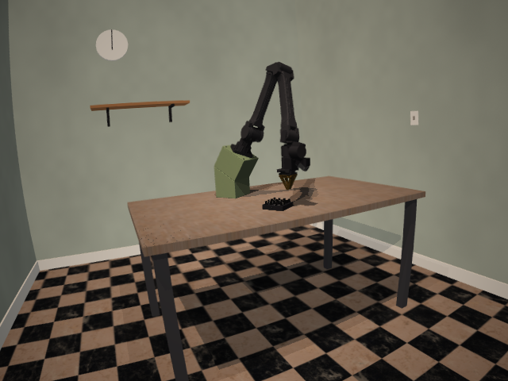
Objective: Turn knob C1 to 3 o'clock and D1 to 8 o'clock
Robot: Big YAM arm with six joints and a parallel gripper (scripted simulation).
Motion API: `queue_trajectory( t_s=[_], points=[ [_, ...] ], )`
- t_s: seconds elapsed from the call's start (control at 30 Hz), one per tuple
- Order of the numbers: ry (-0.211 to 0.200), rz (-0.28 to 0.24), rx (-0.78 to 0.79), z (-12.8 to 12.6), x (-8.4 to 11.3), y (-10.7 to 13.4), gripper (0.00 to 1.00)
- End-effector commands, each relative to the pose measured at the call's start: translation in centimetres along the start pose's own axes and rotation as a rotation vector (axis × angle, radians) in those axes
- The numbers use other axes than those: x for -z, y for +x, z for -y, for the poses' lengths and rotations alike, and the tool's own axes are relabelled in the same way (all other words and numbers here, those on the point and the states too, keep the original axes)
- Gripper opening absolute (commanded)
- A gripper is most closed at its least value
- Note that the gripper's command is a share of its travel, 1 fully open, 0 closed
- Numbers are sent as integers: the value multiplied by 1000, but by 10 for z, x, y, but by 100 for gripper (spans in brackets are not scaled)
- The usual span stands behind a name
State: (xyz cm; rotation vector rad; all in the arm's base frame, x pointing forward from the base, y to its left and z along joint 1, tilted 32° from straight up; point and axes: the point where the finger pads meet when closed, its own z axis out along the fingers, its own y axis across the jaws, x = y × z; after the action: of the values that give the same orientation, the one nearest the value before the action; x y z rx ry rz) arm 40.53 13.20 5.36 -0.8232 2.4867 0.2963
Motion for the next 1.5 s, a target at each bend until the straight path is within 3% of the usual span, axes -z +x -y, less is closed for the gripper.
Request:
queue_trajectory(
  t_s=[0.0, 0.2, 1.47],
  points=[
    [17, 31, -153, 7, 15, -8, 18],
    [16, 29, -247, 6, 16, -6, 18],
    [16, 29, -243, 6, 16, -6, 18]
  ],
)
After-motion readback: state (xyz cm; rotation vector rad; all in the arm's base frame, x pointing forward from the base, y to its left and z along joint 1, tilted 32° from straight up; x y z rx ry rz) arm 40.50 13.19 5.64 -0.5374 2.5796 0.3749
